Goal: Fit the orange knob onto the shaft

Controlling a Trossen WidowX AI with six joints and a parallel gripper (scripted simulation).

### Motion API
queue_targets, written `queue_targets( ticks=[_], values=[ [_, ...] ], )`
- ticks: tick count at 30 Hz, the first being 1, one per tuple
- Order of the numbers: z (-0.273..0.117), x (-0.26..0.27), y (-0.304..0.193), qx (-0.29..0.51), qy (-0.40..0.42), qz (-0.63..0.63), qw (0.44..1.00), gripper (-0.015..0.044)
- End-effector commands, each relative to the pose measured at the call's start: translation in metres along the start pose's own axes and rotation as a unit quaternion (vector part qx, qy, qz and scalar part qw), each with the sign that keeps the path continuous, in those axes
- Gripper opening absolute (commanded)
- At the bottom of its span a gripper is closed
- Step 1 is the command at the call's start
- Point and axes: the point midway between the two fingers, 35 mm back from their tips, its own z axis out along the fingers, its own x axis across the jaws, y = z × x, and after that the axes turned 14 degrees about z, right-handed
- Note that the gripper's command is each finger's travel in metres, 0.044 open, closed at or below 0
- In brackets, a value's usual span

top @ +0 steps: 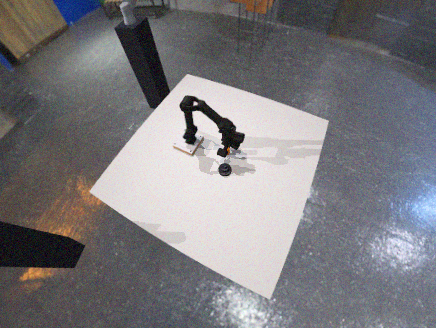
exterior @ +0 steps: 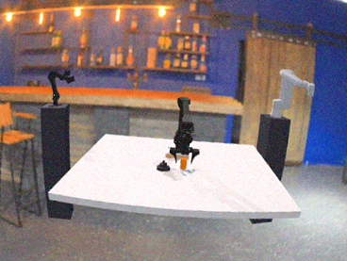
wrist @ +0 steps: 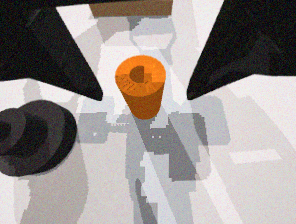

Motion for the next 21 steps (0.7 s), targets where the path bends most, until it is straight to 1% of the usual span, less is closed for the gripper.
queue_targets(
  ticks=[1, 12, 21],
  values=[
    [0.006, -0.001, -0.002, 0.001, -0.004, 0.002, 1.000, 0.0440],
    [0.021, -0.002, -0.003, 0.001, -0.004, 0.002, 1.000, 0.0440],
    [0.021, -0.002, -0.003, 0.001, -0.004, 0.002, 1.000, 0.0204]
  ],
)
